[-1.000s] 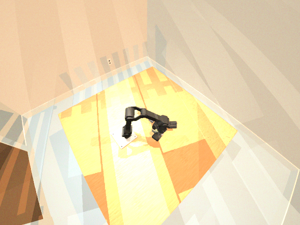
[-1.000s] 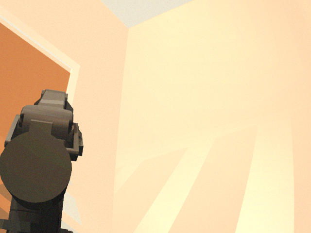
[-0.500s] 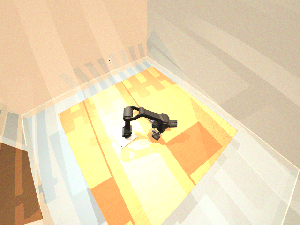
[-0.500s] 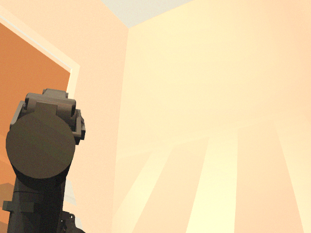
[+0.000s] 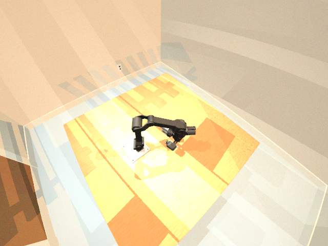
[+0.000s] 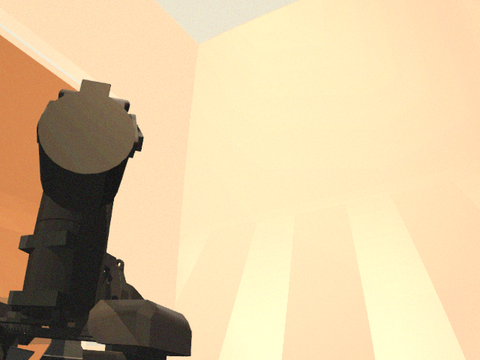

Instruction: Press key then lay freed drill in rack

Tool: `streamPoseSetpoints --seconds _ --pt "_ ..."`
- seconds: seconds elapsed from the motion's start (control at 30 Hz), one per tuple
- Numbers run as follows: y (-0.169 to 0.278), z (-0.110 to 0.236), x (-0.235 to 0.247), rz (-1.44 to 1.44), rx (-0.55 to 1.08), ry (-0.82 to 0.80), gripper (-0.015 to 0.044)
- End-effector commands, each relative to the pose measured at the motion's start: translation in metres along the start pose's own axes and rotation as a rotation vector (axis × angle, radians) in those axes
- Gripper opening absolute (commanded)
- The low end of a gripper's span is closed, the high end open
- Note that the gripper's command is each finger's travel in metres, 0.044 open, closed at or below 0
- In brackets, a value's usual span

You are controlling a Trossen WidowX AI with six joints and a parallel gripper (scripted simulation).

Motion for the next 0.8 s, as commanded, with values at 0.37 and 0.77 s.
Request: streamPoseSetpoints --seconds 0.37,0.77 --pt "-0.155 0.021 -0.039 0.150 0.218 0.358 0.0440" --pt "-0.285 0.046 0.002 0.187 0.076 0.778 0.0440"
Point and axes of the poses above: the point midway between the two fingers, 35 mm back from their tips, its own z axis back along the fingers, its own x axis across the jaws, y = z × x, the point moved 10 cm from there along z, back along the fingers, and after that the axes turned 15 degrees about -z, right-handed, at the moved point
